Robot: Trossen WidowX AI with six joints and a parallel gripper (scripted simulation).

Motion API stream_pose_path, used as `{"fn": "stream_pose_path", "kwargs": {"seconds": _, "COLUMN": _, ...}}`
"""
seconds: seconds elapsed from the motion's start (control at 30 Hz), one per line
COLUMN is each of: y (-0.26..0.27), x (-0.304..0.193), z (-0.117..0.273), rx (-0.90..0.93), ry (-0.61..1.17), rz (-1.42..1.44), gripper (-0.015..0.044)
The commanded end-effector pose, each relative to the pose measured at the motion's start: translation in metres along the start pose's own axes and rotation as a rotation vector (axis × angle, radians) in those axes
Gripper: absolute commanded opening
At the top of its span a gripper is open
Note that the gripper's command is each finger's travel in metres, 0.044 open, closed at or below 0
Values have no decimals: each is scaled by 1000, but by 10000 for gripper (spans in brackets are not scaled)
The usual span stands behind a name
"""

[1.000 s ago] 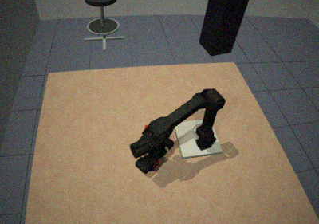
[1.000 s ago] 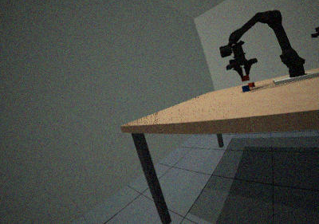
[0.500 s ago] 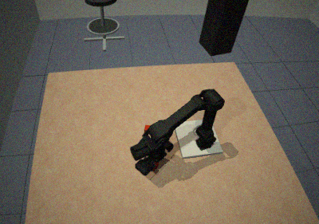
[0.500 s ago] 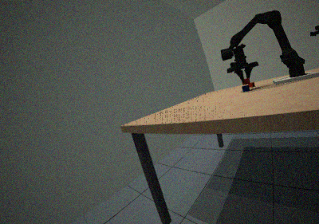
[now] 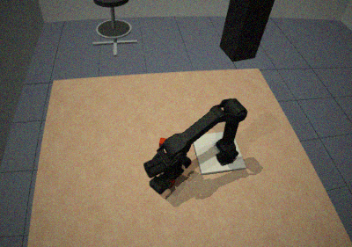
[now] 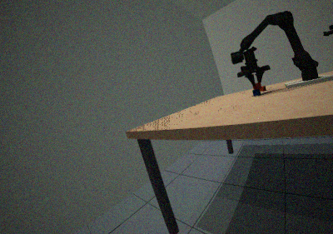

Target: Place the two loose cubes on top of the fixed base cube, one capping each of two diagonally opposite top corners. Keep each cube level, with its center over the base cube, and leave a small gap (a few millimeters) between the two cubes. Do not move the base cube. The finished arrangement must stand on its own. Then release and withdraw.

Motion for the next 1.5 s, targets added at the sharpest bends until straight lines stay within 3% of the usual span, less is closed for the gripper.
{"fn": "stream_pose_path", "kwargs": {"seconds": 0.0, "y": 0, "x": 0, "z": -2, "rx": -3, "ry": 4, "rz": 4, "gripper": 105}}
{"fn": "stream_pose_path", "kwargs": {"seconds": 0.4, "y": 0, "x": 0, "z": -2, "rx": -3, "ry": 4, "rz": 4, "gripper": 105}}
{"fn": "stream_pose_path", "kwargs": {"seconds": 0.53, "y": 0, "x": 0, "z": -2, "rx": -3, "ry": 4, "rz": 4, "gripper": 205}}
{"fn": "stream_pose_path", "kwargs": {"seconds": 1.3, "y": 0, "x": 0, "z": 30, "rx": -1, "ry": 0, "rz": 0, "gripper": 205}}
{"fn": "stream_pose_path", "kwargs": {"seconds": 1.37, "y": 0, "x": 3, "z": 27, "rx": -4, "ry": 1, "rz": 27, "gripper": 258}}
{"fn": "stream_pose_path", "kwargs": {"seconds": 1.47, "y": -3, "x": 16, "z": 30, "rx": -4, "ry": 0, "rz": 140, "gripper": 265}}
Point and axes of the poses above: the point midway between the two fingers, 35 mm back from their tips, its own z axis back along the fingers, its own y axis across the jaws, x = y × z, the point moved 5 cm from there along z, back along the fingers, and after that the axes turned 7 degrees about -z, right-handed, at the moved point
